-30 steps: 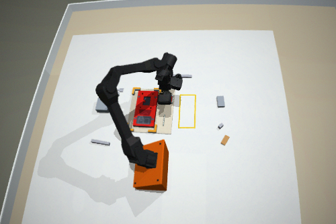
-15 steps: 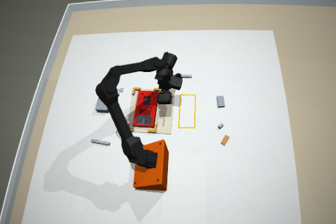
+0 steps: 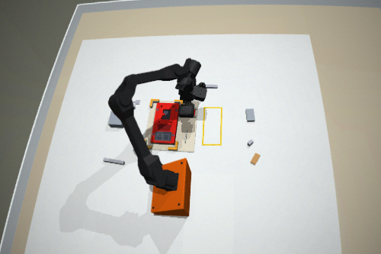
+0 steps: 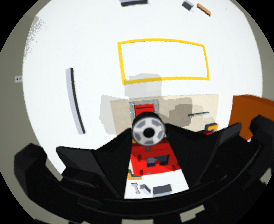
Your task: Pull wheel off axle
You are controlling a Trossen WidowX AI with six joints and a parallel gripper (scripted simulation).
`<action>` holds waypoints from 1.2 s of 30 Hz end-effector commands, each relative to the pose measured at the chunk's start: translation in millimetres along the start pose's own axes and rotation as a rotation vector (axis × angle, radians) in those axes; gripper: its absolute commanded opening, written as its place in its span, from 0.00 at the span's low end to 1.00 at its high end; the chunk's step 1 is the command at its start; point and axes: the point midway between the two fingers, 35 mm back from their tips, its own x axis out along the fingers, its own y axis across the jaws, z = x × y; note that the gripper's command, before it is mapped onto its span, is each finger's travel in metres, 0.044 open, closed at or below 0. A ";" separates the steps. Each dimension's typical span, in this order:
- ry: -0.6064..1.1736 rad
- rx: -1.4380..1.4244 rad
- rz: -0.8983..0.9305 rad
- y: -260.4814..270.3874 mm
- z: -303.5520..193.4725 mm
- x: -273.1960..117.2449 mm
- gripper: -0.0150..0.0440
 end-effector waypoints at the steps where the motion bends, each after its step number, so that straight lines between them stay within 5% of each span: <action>1: -0.005 -0.004 0.002 0.7 1.0 -2.6 0.25; 36: -0.005 -0.002 0.004 0.7 1.2 -20.6 0.25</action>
